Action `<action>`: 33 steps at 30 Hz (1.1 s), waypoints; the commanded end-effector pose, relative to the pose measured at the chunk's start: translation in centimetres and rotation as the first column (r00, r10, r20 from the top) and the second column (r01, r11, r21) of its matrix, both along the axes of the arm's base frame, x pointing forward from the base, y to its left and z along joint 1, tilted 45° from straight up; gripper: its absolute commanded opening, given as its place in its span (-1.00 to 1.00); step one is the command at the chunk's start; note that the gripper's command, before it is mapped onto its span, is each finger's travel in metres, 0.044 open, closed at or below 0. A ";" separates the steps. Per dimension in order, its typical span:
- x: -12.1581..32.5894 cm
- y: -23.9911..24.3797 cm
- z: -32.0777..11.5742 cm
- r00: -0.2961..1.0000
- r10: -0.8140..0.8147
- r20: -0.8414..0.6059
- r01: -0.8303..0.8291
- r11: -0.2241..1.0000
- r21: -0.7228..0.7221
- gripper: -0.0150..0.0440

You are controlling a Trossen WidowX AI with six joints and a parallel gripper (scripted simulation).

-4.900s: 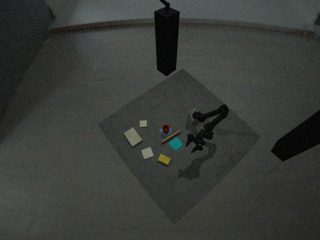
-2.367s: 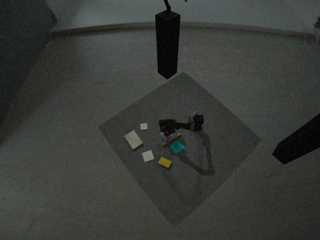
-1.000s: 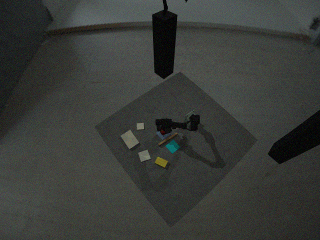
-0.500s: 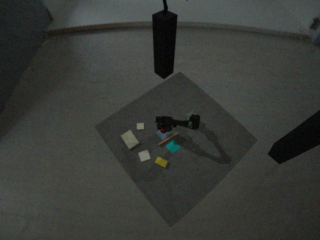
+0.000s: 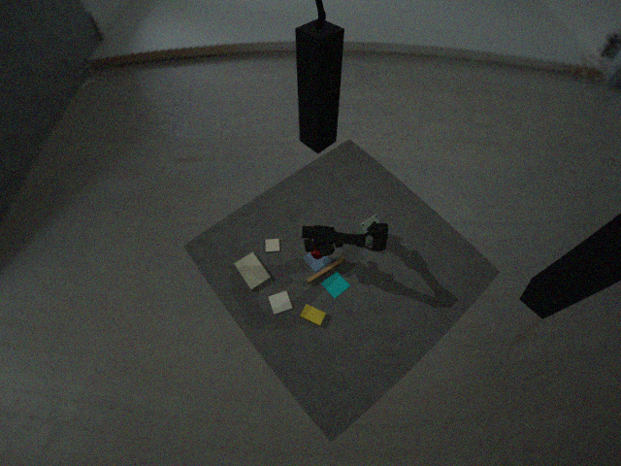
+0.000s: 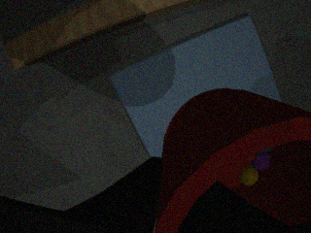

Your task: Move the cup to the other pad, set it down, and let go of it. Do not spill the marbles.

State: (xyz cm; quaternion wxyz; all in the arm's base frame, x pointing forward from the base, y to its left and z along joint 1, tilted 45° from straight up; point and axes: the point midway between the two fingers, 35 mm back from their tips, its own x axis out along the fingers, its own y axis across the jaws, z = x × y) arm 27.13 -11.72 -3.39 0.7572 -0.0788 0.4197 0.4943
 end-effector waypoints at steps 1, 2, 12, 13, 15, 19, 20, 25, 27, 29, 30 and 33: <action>0.0 0.0 0.0 1.000 -0.001 -0.001 0.001 1.000 0.001 -0.49; 0.0 0.1 0.1 1.000 0.000 -0.001 0.000 1.000 0.000 -0.49; 0.4 1.4 1.4 1.000 0.002 0.001 -0.002 1.000 -0.001 -0.49; 0.4 1.6 1.6 1.000 0.002 0.002 -0.002 1.000 -0.002 -0.49; 0.5 1.9 1.9 1.000 0.002 0.002 -0.002 1.000 -0.002 -0.49; 0.7 2.6 2.6 1.000 0.003 0.002 -0.003 1.000 -0.002 -0.49; 0.7 2.7 2.7 1.000 0.003 0.002 -0.003 1.000 -0.002 -0.49; 1.0 3.5 3.6 1.000 0.003 0.003 -0.003 1.000 -0.001 -0.49; 1.1 3.9 3.9 1.000 0.003 0.003 -0.003 1.000 -0.001 -0.49; 1.2 4.2 4.3 1.000 0.003 0.003 -0.003 1.000 -0.001 -0.49; 1.2 4.4 4.5 1.000 0.003 0.003 -0.003 1.000 -0.001 -0.49; 1.4 4.8 5.0 1.000 0.003 0.003 -0.003 1.000 -0.001 -0.49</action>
